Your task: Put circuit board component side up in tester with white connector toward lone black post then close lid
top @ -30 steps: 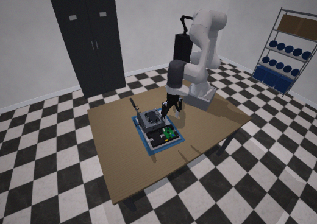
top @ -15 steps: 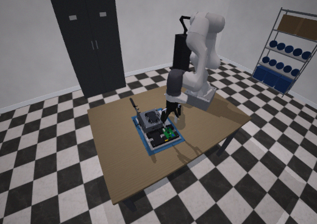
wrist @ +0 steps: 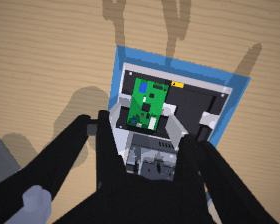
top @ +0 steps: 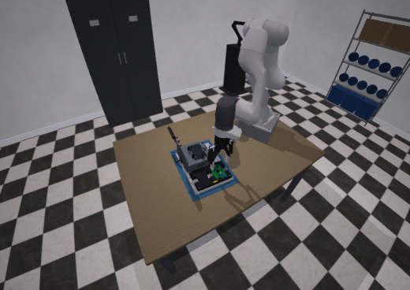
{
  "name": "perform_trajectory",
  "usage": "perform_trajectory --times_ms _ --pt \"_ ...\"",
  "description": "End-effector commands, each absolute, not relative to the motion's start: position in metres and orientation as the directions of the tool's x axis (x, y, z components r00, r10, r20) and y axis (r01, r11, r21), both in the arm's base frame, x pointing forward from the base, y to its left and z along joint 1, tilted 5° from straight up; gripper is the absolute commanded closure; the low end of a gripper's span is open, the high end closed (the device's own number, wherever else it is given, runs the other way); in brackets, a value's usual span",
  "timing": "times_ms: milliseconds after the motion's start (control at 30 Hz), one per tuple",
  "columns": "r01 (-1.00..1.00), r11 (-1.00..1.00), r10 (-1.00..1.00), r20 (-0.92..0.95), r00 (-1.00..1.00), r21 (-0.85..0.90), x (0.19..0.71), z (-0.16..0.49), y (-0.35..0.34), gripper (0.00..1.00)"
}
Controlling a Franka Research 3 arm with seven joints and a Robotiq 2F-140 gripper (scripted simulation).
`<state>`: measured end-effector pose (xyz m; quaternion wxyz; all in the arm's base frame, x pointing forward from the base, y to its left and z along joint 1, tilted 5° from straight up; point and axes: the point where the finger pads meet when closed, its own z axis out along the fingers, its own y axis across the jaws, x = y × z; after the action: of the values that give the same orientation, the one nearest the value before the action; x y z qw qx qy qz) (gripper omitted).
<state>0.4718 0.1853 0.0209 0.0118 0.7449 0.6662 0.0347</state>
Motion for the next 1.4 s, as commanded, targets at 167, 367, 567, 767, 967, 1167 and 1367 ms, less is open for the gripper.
perform_trajectory --times_ms 167,367,567,767,967,1167,1367 --pt "0.991 -0.107 0.994 0.044 0.104 0.077 0.4774 0.0143 0.1882 0.42" --pt "0.991 -0.107 0.994 0.044 0.104 0.077 0.4775 0.0123 0.1883 0.42" --pt "0.991 -0.107 0.994 0.044 0.104 0.077 0.4775 0.0122 0.1883 0.42" --pt "0.991 -0.107 0.994 0.044 0.104 0.077 0.4775 0.0122 0.1883 0.42" --pt "0.991 -0.107 0.994 0.044 0.104 0.077 0.4775 0.0122 0.1883 0.42" --pt "0.991 -0.107 0.994 0.044 0.104 0.077 0.4775 0.0122 0.1883 0.42" --pt "0.991 -0.107 0.994 0.044 0.104 0.077 0.4775 0.0122 0.1883 0.42"
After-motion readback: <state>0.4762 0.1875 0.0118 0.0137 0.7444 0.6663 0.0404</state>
